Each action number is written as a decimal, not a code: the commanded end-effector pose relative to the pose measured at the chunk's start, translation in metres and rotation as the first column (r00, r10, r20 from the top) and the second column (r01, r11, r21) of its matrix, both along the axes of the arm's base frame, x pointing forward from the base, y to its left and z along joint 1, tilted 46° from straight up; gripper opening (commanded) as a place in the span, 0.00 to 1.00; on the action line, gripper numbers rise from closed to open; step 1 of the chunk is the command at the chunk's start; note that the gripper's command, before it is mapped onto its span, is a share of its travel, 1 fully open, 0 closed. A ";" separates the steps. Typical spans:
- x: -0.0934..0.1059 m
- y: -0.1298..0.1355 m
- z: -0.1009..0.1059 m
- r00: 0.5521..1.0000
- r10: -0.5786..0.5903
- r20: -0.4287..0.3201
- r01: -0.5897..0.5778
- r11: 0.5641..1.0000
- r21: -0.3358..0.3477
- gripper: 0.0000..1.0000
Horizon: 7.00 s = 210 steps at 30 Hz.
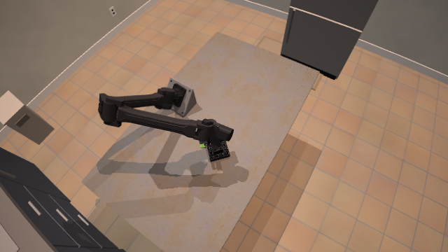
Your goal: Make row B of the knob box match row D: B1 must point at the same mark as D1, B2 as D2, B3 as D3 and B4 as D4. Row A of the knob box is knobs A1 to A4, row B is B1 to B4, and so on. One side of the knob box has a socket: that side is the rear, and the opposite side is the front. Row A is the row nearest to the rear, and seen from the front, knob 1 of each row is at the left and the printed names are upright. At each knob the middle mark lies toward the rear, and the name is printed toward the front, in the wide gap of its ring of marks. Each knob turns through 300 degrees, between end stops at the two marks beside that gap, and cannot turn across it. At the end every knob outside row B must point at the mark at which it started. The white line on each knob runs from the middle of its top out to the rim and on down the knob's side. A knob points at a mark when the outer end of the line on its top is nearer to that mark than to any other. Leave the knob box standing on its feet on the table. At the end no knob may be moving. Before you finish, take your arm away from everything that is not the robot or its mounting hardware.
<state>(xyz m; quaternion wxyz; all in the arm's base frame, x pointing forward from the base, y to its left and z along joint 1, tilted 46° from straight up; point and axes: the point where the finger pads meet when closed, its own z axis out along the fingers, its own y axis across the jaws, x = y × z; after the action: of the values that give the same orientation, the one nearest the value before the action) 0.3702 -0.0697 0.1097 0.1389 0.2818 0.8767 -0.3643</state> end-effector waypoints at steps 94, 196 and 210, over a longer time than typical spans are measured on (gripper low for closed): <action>0.015 0.013 0.008 0.998 -0.011 0.059 0.011 1.000 0.000 1.00; -0.035 0.032 -0.018 0.998 -0.013 0.067 0.012 1.000 0.008 1.00; -0.035 0.032 -0.018 0.998 -0.013 0.067 0.012 1.000 0.008 1.00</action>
<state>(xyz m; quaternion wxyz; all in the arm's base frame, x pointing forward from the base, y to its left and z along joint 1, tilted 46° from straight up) 0.3286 -0.0480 0.0816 0.1427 0.2996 0.8695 -0.3658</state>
